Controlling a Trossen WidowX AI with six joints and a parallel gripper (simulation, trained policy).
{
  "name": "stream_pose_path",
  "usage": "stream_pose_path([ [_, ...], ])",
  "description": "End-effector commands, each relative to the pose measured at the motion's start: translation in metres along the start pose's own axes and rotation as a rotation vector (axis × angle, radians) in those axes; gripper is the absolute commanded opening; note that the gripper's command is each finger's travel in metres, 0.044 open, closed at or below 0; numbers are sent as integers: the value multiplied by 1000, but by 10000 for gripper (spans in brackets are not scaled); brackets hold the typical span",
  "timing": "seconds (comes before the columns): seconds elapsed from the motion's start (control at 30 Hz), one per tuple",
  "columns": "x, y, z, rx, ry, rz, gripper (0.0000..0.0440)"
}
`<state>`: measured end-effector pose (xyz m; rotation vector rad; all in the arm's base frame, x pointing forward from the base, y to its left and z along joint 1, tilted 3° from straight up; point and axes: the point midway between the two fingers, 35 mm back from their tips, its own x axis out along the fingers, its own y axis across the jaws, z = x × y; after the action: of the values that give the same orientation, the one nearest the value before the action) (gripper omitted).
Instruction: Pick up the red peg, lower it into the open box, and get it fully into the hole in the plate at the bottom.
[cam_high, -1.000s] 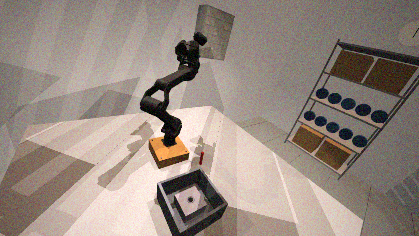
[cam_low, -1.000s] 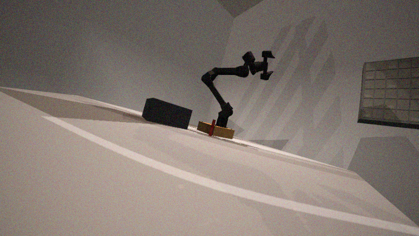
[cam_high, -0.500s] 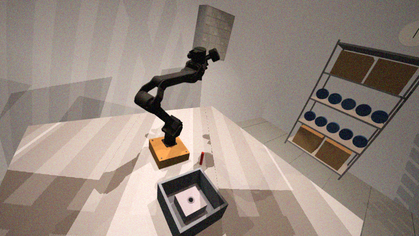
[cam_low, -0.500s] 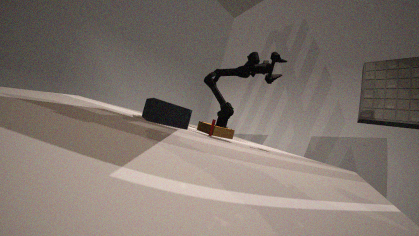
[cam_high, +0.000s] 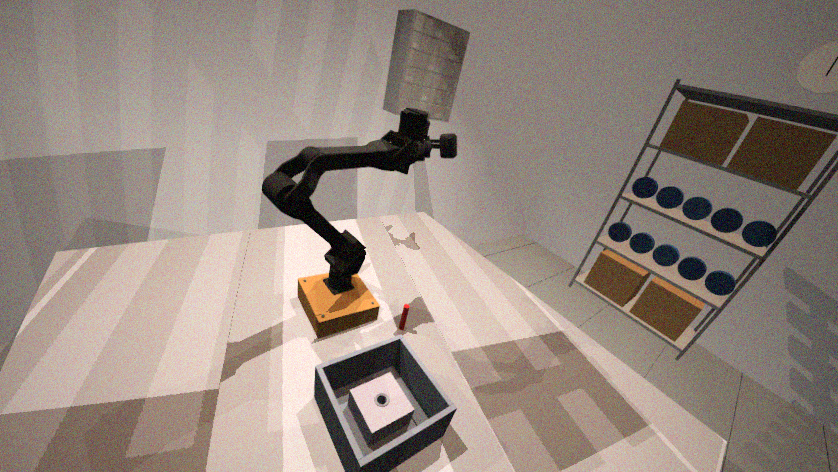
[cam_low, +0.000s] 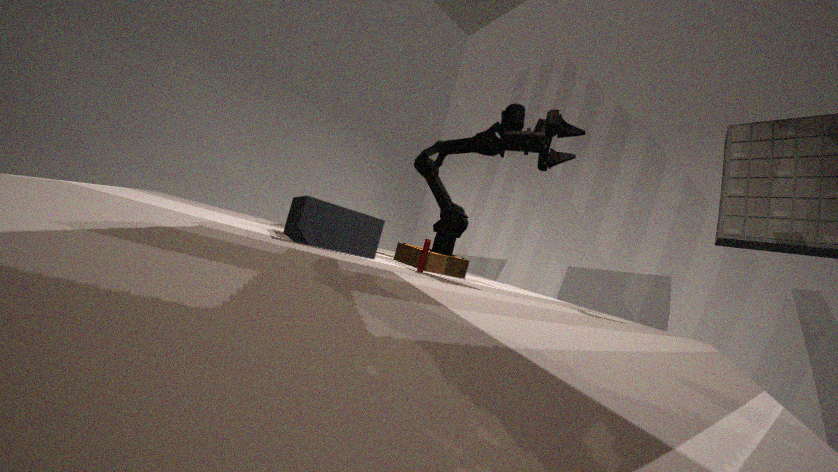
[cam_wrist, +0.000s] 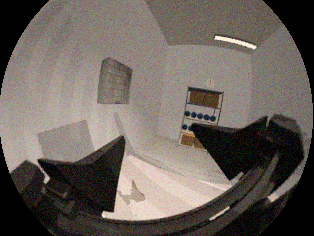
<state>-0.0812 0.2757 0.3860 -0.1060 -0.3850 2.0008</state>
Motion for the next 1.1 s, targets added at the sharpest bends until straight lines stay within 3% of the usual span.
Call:
stream_pose_path([
  [0.0, -3, -14, -23, 95, 87, -63, 440],
  [0.47, -31, -61, -91, 430, 330, -328, 440],
  [1.07, -96, -98, -162, 864, 537, -737, 440],
])
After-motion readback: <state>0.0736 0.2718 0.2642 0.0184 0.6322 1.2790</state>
